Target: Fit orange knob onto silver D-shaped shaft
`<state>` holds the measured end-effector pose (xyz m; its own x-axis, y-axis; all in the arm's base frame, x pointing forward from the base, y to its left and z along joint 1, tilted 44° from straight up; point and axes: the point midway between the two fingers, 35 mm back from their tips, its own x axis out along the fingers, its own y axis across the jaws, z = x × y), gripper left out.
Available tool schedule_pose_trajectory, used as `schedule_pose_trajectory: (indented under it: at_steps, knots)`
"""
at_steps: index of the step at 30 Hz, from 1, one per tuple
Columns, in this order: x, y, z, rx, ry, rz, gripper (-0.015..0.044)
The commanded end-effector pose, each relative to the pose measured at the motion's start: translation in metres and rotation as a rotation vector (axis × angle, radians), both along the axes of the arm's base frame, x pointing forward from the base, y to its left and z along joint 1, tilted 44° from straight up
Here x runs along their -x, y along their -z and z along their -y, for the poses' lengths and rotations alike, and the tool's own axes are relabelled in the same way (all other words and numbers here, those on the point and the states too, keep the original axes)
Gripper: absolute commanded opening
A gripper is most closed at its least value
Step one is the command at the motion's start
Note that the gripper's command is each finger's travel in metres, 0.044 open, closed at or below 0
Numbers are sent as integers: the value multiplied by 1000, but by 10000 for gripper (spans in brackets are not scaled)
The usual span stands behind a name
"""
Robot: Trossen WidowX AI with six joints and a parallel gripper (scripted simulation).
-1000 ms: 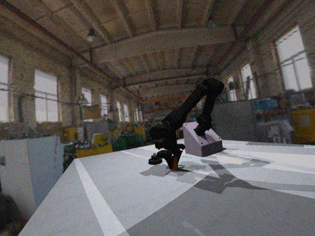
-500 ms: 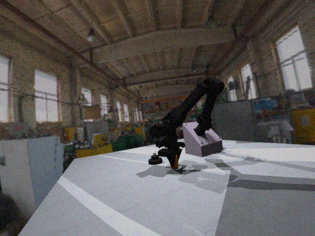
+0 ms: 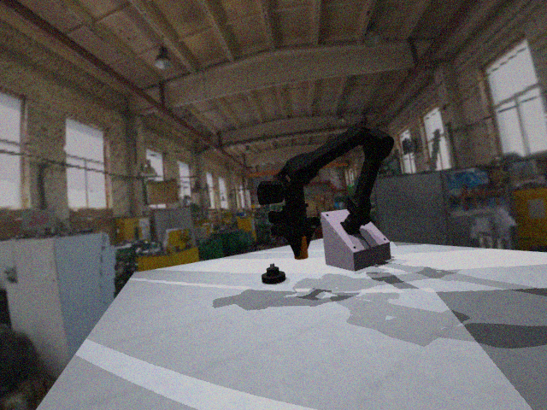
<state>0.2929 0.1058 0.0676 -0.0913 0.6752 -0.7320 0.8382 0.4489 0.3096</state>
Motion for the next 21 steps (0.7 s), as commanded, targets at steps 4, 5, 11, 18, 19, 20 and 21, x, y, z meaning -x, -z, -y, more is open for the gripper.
schedule_pose_trajectory:
  at_steps: [4, 5, 11, 18, 19, 20, 21]
  knots:
    - [-1, -31, 25, -7, 13, 5, 0]
    - [-1, -31, 25, -7, 13, 5, 0]
    - [1, -31, 26, -23, 33, 20, 0]
    - [7, -36, 35, -87, 109, 86, 0]
    - [8, -37, 37, -98, 121, 97, 0]
    - [9, -38, 39, -109, 134, 109, 0]
    - [10, -39, 40, -120, 147, 120, 0]
